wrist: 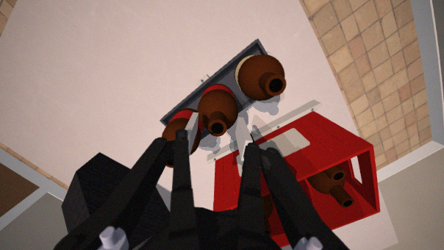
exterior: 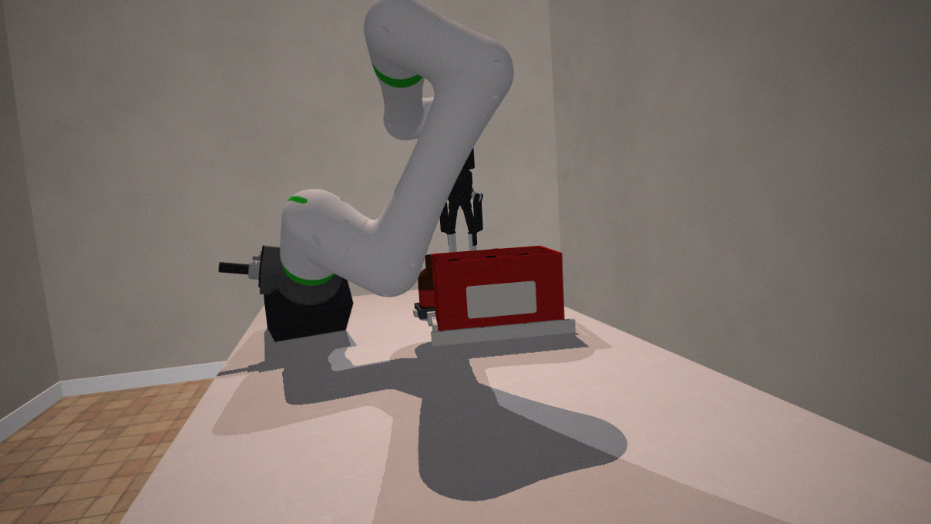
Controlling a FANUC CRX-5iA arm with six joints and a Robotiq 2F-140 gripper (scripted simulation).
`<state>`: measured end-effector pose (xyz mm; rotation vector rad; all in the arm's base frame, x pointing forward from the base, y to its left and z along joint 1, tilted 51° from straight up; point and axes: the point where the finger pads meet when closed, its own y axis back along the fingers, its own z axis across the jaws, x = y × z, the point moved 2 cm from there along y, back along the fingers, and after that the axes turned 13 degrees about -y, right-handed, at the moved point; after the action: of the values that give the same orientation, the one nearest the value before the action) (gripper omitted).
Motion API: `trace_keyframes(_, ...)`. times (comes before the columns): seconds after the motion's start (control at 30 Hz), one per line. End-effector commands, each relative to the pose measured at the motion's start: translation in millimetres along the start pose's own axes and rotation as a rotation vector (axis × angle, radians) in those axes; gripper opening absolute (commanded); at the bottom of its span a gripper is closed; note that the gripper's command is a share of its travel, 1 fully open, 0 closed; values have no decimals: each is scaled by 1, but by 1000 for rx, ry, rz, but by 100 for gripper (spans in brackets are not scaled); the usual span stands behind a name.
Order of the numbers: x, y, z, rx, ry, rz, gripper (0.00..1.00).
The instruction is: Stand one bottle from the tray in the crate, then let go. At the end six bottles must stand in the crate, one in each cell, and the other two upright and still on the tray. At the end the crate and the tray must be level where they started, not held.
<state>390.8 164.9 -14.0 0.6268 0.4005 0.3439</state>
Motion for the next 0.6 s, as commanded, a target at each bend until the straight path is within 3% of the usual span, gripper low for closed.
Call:
trace_keyframes(0.0, 0, -1, 0, 0, 0, 0, 38)
trace_keyframes(0.57, 0, -4, 0, 0, 0, 0, 38)
